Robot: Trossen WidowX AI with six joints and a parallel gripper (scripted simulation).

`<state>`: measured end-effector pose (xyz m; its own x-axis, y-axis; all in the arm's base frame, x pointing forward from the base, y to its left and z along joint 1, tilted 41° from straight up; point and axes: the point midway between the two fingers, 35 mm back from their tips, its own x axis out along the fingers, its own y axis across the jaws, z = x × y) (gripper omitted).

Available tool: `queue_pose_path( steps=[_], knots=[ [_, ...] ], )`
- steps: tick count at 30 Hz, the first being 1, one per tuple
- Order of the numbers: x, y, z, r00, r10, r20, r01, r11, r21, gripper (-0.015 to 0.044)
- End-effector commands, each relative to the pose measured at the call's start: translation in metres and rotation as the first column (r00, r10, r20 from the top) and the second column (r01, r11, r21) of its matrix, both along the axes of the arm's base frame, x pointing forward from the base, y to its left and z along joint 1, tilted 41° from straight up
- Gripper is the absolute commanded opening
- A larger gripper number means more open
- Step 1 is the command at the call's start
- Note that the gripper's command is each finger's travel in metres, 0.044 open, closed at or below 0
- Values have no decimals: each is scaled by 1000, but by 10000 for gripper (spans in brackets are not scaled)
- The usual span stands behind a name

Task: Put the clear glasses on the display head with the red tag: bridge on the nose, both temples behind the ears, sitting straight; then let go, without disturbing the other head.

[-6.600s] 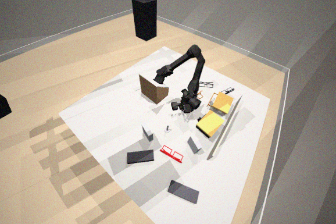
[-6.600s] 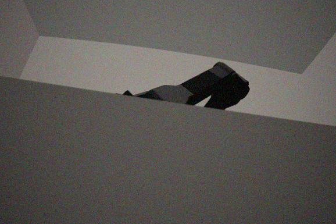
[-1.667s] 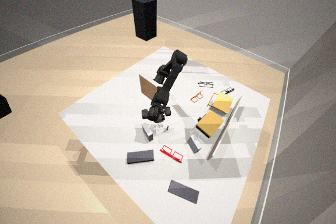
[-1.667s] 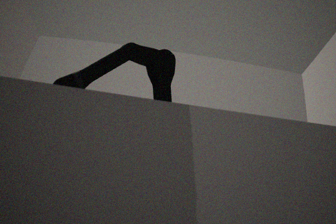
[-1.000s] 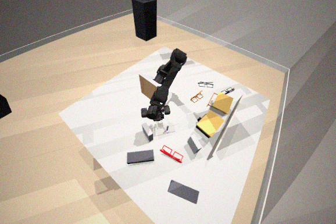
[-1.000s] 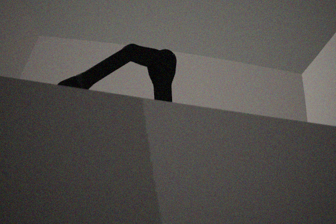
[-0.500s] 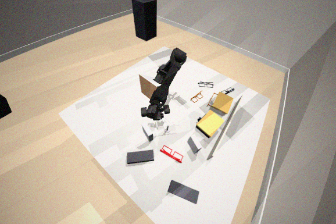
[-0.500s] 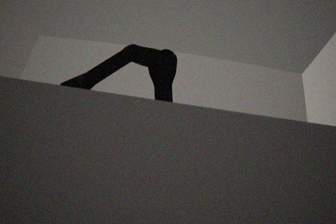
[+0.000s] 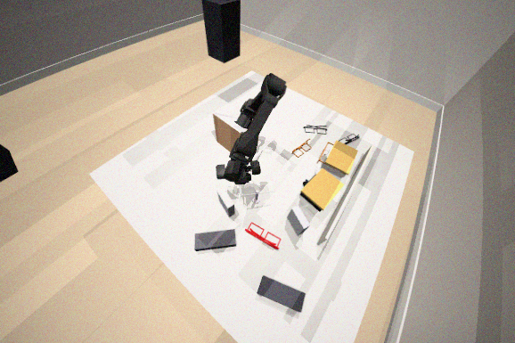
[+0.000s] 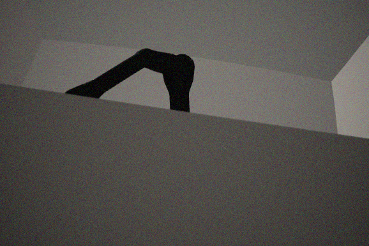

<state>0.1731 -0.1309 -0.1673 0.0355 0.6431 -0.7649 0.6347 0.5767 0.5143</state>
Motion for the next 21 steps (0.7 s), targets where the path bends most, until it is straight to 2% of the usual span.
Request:
queue_pose_path(
  steps=[1, 15, 21],
  knots=[
    [1, -2, -1, 1000, 4, 0, -4, 1000, -3, 0],
    [7, -6, -2, 1000, 4, 1, -4, 1000, -3, 0],
    [8, -28, 20, 1000, 4, 0, -4, 1000, -5, 0]
  ],
)
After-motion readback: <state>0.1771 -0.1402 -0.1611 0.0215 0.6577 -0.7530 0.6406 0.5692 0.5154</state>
